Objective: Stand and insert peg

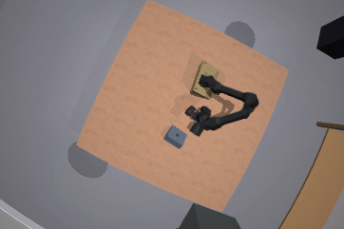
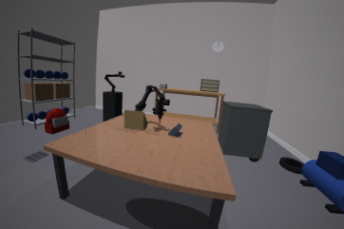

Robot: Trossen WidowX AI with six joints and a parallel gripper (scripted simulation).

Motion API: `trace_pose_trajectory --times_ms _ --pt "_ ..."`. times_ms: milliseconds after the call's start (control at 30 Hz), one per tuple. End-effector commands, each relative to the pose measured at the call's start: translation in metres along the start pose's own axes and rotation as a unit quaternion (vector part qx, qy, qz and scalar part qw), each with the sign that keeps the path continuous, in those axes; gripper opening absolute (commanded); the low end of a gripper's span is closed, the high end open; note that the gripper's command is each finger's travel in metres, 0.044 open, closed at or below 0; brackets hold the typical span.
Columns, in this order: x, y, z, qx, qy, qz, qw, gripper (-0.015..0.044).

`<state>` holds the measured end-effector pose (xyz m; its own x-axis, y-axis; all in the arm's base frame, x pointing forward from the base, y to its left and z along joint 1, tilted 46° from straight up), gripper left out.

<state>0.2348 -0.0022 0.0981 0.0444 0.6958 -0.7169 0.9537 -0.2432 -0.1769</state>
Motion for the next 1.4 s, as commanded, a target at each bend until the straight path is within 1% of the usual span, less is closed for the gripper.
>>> trace_pose_trajectory --times_ms 0,1367 --pt "0.002 -0.001 0.003 -0.001 -0.003 0.007 1.000 0.0000" --pt "0.013 0.006 0.022 -0.060 -0.017 0.123 0.990 0.0000"
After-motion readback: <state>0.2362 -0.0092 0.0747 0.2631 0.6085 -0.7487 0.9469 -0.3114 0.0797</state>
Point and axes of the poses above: the point midway between the two fingers, 35 mm back from their tips, its own x axis out along the fingers, its own z axis across the jaws, y = z × x, the point moved 9 cm from there along -x, back along the fingers
